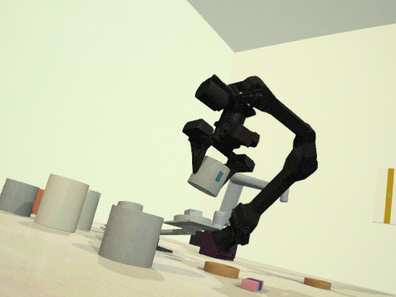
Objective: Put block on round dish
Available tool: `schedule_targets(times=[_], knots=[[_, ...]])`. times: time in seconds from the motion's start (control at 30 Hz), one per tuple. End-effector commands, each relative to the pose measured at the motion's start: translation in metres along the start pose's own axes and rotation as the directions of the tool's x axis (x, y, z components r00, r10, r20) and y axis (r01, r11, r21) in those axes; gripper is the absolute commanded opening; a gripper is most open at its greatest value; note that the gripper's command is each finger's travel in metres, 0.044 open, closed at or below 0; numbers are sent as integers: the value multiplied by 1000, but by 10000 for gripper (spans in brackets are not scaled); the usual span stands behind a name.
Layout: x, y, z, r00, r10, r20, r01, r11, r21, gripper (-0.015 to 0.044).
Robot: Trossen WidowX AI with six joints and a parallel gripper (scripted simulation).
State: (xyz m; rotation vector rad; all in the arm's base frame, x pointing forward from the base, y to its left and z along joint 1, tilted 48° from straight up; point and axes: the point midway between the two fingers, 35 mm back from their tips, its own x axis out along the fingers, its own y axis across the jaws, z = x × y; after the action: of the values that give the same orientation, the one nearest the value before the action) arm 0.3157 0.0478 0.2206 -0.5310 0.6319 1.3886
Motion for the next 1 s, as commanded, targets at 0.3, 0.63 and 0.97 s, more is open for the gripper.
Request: schedule_targets(times=[0.3,0.63,0.97], knots=[[0,0,0,1000,-1,0,1,1000,0,0],[0,0,0,1000,-1,0,1,1000,0,0],[21,34,27,999,55,3,-55,998,-30,0]])
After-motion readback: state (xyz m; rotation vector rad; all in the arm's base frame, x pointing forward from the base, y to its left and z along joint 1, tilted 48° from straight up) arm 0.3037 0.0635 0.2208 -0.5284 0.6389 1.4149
